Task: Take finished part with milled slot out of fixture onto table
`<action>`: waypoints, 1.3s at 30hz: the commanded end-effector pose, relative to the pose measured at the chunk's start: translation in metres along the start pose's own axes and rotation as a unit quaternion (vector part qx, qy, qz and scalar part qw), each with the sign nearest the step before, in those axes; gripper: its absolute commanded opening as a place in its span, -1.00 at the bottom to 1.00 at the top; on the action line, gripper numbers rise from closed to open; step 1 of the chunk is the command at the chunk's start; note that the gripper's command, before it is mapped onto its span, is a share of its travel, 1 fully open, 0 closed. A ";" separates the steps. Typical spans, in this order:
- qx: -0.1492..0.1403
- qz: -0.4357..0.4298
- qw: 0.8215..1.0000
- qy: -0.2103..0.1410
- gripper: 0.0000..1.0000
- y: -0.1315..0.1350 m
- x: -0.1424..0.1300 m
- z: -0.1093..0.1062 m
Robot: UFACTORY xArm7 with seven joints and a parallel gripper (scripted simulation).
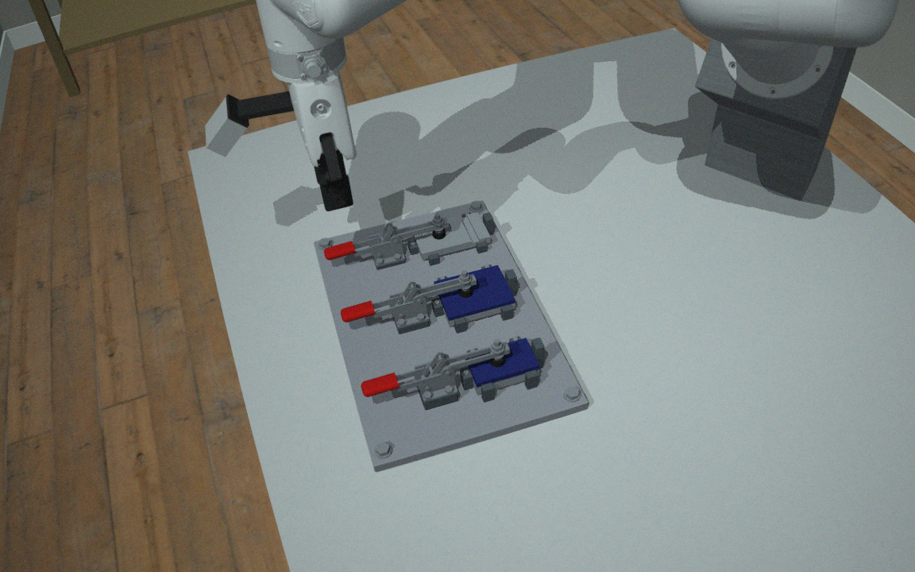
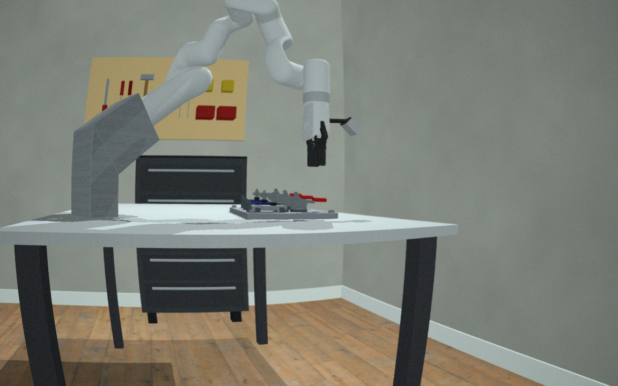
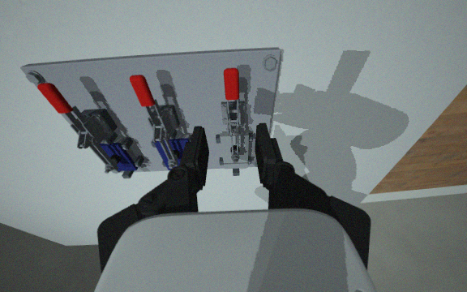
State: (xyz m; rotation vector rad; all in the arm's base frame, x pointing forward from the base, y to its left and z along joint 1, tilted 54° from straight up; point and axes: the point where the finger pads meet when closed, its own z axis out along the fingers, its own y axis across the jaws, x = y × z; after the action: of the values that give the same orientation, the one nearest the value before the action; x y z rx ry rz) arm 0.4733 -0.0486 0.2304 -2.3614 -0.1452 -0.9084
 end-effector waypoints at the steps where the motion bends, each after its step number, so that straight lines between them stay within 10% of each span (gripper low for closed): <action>1: 0.001 0.001 1.000 0.000 -0.05 0.002 0.007 0.001; 39: 0.001 0.001 1.000 0.000 -0.05 0.002 0.007 0.079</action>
State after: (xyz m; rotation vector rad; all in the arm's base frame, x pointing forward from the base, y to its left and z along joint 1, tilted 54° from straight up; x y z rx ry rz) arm 0.5165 -0.0087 0.1922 -2.3643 -0.1459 -0.8998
